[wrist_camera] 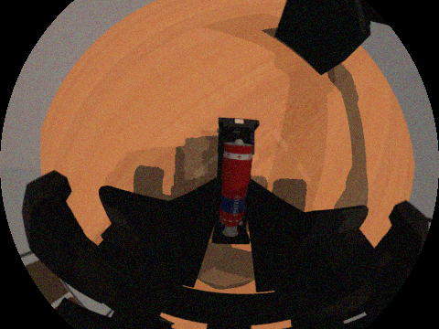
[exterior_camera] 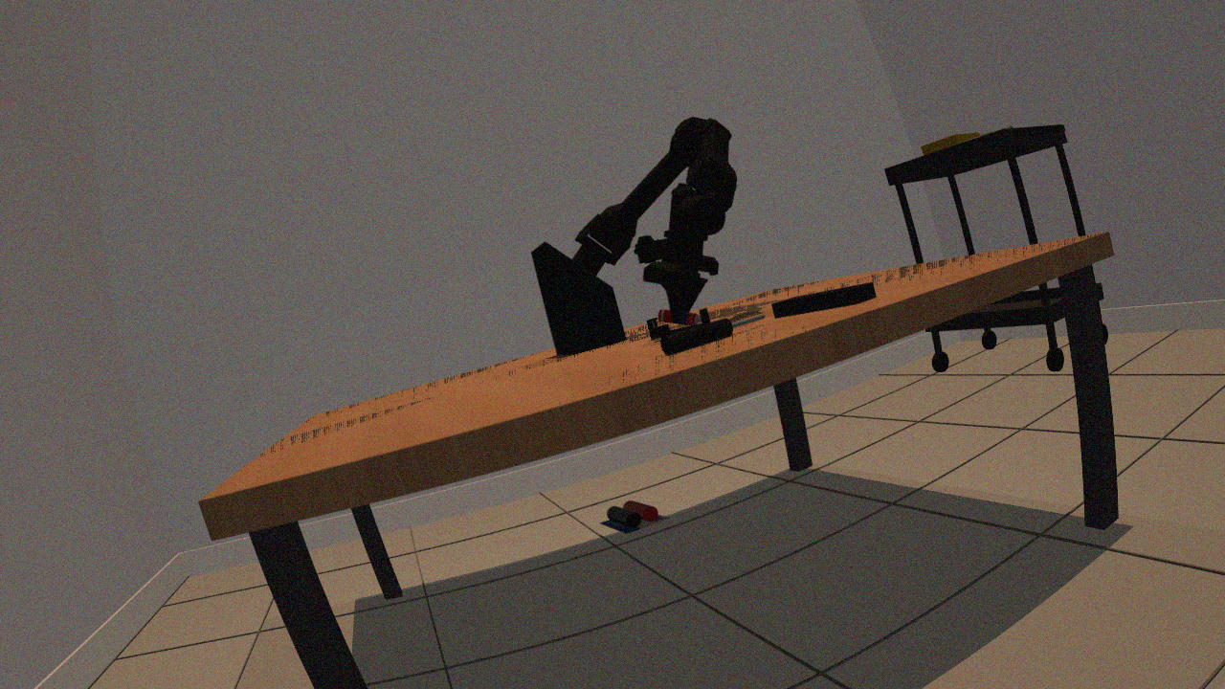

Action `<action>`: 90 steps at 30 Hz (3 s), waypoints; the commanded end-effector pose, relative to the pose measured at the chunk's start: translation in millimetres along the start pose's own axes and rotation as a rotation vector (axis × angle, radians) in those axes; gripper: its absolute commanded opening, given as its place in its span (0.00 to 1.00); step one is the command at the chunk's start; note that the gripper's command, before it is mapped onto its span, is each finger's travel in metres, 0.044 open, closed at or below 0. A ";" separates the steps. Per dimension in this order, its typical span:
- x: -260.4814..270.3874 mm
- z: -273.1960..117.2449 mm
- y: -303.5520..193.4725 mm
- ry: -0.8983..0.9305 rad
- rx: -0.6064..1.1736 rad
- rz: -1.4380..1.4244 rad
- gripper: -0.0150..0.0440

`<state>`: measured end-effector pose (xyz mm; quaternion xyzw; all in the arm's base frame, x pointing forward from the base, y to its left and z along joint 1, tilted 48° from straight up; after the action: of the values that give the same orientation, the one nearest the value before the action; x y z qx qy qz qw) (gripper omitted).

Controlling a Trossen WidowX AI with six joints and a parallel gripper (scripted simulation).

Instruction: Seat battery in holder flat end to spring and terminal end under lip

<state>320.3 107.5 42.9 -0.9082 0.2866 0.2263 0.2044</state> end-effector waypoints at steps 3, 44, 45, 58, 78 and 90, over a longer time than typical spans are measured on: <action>2.8 0.8 -2.5 0.009 0.056 -0.010 0.36; 0.2 7.7 14.0 -0.012 0.283 -0.035 0.36; 0.2 7.7 14.0 -0.012 0.283 -0.035 0.36; 0.4 8.4 15.4 -0.012 0.283 -0.035 0.36; 1.2 15.8 29.5 -0.009 0.283 -0.031 0.36; 1.1 16.0 29.6 -0.009 0.283 -0.031 0.53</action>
<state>298.2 92.8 21.8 -0.8732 0.3017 0.1852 0.3349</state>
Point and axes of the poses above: the point midway between the two fingers, 35 mm back from their tips, its own z axis out along the fingers, its own x axis across the jaws, y = z × x, the point moved 5 cm from there along -z, back along the fingers, and after that the axes turned 3 degrees about z, right-handed, at the moved point
